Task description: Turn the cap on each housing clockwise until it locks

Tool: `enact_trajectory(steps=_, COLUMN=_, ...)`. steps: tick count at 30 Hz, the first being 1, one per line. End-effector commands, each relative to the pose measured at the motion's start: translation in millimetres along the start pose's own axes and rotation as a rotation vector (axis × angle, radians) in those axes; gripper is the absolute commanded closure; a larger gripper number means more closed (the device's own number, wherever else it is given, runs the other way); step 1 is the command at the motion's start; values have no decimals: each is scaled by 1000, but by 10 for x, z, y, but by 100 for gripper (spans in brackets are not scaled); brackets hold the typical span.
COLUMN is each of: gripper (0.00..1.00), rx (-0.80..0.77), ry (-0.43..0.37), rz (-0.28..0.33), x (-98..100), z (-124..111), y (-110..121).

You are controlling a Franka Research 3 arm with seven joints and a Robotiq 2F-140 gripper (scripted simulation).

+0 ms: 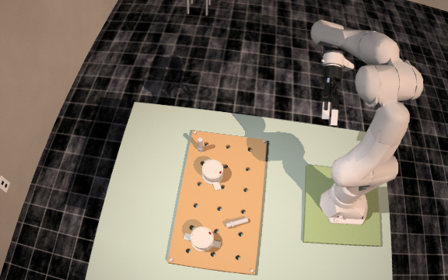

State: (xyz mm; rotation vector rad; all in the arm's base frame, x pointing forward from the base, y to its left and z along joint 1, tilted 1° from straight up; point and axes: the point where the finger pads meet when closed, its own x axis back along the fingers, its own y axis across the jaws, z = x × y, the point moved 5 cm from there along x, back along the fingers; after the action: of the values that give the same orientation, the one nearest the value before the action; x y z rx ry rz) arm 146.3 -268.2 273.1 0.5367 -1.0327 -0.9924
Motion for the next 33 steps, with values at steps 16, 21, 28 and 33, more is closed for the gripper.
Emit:
enact_trajectory(steps=16, gripper=0, rx=0, ry=0, rz=0, x=0, z=0, y=0)
enact_trajectory(steps=21, gripper=0, rx=0, ry=0, rz=0, x=0, z=0, y=0)
enact_trajectory(steps=28, gripper=0, rx=-19, ry=47, rz=230, x=69, z=-629, y=-41)
enact_trajectory(steps=33, gripper=0, rx=3, ry=51, rz=489, x=89, z=-1281, y=112)
